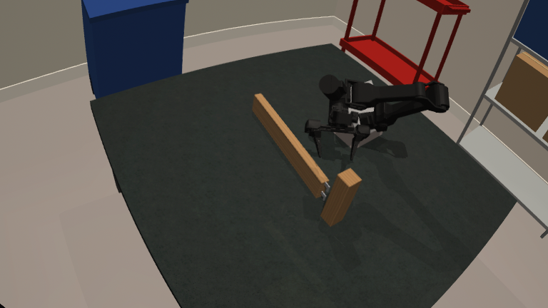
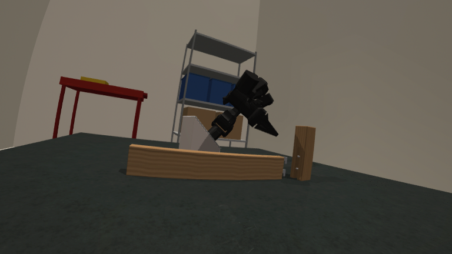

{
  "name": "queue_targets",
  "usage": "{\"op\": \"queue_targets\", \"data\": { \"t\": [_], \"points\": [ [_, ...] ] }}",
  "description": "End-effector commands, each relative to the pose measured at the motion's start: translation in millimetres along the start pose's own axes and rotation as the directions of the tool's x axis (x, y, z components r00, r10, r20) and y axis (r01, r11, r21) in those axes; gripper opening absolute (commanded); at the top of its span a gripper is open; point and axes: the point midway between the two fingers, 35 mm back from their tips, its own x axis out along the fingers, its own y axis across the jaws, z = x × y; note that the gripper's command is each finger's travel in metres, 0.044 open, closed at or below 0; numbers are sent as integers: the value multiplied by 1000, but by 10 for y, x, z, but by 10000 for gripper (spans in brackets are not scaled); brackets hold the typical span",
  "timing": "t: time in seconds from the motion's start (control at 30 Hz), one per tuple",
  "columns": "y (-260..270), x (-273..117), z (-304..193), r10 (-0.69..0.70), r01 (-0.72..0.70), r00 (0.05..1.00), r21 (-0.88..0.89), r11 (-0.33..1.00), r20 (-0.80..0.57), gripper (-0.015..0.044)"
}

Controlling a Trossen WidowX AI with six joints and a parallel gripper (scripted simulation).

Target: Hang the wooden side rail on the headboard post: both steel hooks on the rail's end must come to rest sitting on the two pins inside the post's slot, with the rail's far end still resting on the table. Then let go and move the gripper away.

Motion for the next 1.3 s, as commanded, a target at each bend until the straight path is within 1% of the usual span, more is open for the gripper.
{"op": "queue_targets", "data": {
  "t": [0.0,0.27,0.3,0.4,0.47,0.53,0.63,0.7,0.77,0.83,0.93,1.0,1.13,1.27],
  "points": [
    [-5,-5,19,3,-3,1000,5,1000,3,440],
    [-23,-3,25,-3,3,1000,22,1000,3,440],
    [-77,2,41,-20,19,1000,74,997,0,440],
    [-364,26,105,-112,116,993,365,924,-32,440],
    [-541,35,125,-171,184,982,549,815,-75,440],
    [-689,39,125,-222,249,966,702,667,-131,440],
    [-849,31,98,-276,335,931,859,387,-240,440],
    [-911,16,67,-293,383,900,907,177,-323,440],
    [-936,-9,33,-296,419,862,907,-39,-411,440],
    [-922,-43,1,-281,443,818,861,-251,-502,440],
    [-832,-112,-31,-229,449,738,715,-535,-635,440],
    [-752,-168,-28,-184,432,677,587,-685,-712,440],
    [-586,-245,-17,-100,393,603,404,-826,-791,440],
    [-559,-257,-14,-87,385,592,376,-843,-801,440]
  ]
}}
